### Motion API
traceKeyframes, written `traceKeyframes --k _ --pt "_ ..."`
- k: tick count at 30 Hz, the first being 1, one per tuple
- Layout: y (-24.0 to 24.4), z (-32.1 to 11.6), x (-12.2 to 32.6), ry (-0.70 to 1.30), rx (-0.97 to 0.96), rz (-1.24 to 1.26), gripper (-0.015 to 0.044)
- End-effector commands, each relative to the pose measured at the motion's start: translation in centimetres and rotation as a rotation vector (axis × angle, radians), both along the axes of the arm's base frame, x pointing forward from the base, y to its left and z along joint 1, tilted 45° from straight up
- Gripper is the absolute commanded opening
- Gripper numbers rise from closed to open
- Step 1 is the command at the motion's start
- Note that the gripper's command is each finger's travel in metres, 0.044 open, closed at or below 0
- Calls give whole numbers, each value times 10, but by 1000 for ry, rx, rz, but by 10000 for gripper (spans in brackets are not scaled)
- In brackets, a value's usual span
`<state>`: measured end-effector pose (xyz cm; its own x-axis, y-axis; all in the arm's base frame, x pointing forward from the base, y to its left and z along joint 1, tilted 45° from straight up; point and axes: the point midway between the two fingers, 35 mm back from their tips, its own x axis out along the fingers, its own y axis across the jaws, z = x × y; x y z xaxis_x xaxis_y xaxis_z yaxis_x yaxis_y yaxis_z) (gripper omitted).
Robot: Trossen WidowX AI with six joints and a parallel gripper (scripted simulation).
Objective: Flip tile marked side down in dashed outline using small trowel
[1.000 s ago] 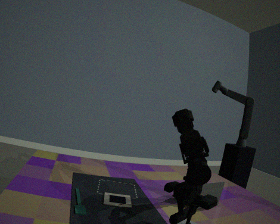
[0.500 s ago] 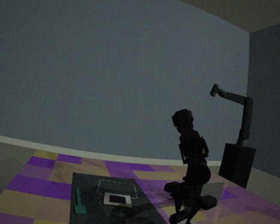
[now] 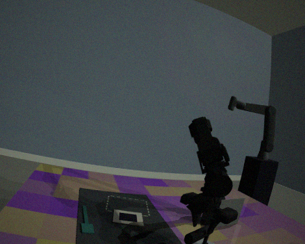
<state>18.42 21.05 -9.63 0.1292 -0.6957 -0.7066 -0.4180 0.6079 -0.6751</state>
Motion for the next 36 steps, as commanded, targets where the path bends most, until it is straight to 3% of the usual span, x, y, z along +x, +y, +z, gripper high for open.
traceKeyframes --k 1,36 --pt "19 19 -4 -17 23 -3 270" --pt "1 -10 6 63 8 82 270"
